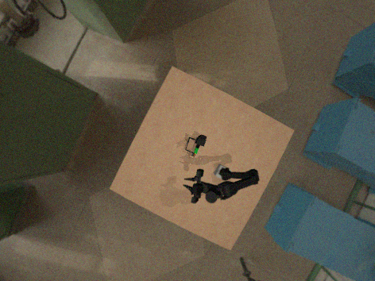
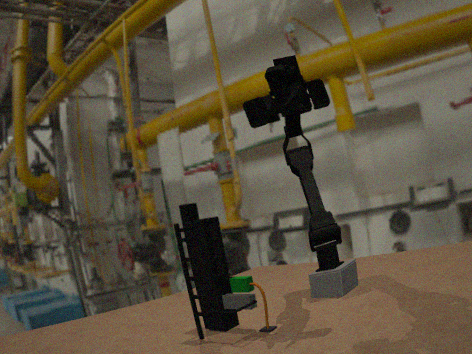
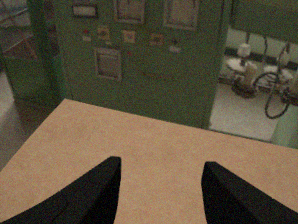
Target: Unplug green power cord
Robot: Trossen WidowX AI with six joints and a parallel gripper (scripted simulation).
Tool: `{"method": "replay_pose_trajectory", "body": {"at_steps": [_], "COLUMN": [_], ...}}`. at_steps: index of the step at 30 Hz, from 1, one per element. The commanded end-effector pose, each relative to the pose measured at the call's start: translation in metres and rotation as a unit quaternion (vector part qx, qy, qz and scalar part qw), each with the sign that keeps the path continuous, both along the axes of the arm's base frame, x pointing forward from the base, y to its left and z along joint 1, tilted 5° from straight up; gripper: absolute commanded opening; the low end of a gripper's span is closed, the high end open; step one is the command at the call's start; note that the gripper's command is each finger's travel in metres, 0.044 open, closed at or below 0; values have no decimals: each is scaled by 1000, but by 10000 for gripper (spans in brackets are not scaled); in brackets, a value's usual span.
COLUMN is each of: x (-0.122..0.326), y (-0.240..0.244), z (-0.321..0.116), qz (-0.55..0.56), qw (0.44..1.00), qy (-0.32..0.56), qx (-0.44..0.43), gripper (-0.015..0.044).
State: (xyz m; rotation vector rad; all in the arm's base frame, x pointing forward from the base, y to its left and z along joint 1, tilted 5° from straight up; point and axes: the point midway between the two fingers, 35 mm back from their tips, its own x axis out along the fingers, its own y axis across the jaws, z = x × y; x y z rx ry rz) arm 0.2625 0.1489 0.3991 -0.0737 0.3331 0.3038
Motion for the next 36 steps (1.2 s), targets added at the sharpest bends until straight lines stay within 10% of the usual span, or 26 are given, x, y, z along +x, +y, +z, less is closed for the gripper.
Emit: {"method": "replay_pose_trajectory", "body": {"at_steps": [1, 11, 22, 36], "x": [29, 63, 34, 34], "y": [-12, -70, -142, -146], "z": [-55, -179, -290, -292], "qz": [31, 194, 485, 493], "qw": [982, 840, 624, 619], "qy": [51, 206, 320, 321], "qx": [-181, -462, -523, -521], "gripper": [160, 160, 160, 160]}}
